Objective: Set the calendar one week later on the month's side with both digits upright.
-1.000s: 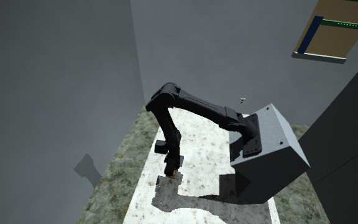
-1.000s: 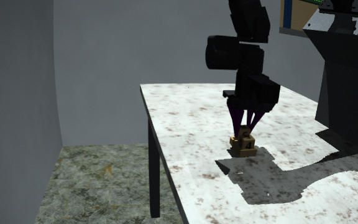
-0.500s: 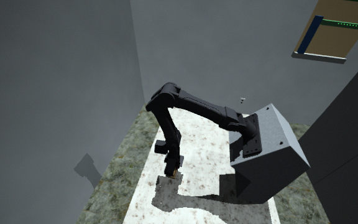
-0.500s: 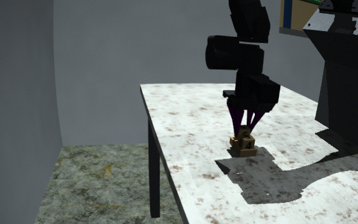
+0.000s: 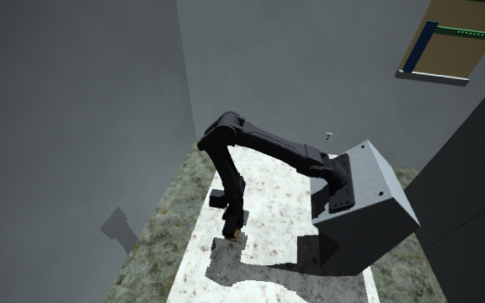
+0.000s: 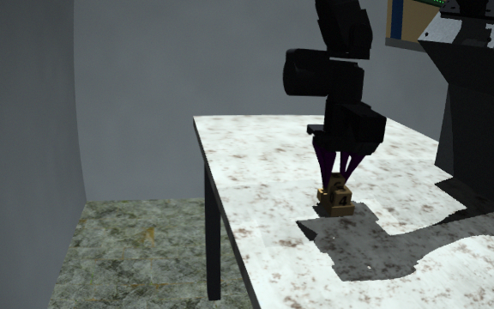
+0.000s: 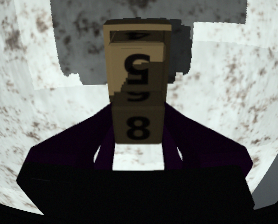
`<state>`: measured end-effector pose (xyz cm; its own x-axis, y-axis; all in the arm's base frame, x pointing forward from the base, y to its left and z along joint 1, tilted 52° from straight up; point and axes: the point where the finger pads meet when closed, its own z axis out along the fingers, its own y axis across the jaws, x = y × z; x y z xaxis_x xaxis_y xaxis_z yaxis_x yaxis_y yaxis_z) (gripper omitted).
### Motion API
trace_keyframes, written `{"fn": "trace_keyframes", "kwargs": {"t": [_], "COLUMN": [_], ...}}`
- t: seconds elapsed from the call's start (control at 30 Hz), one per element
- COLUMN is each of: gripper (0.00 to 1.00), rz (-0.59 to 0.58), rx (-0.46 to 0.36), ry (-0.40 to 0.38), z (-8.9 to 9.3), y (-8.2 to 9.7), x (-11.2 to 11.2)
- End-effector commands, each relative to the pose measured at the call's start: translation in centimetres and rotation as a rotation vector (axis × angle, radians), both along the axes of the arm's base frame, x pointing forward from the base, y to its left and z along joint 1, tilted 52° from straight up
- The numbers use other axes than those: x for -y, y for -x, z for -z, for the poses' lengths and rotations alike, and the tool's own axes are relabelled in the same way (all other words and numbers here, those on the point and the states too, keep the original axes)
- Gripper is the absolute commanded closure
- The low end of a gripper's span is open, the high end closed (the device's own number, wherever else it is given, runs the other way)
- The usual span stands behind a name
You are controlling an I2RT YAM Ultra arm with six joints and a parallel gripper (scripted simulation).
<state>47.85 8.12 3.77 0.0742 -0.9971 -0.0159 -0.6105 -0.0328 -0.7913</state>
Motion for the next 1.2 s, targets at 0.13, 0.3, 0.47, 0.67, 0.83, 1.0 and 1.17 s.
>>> {"fn": "trace_keyframes", "kwargs": {"t": [0.13,0.3,0.47,0.67,0.83,1.0,1.17], "gripper": [0.74,0.74,0.74,0.74,0.74,0.74,0.74], "rz": [-0.01,-0.01,-0.01,-0.01,-0.01,-0.01,-0.01], "rx": [0.004,0.004,0.004,0.004,0.004,0.004,0.004], "ry": [-0.007,-0.007,-0.007,-0.007,-0.007,-0.007,-0.007], "z": [-0.27,-0.27,-0.27,-0.27,-0.26,-0.2,-0.08], "y": [-0.02,-0.02,-0.02,-0.02,-0.04,-0.12,-0.26], "x": [-0.22,-0.22,-0.22,-0.22,-0.22,-0.23,-0.24]}}
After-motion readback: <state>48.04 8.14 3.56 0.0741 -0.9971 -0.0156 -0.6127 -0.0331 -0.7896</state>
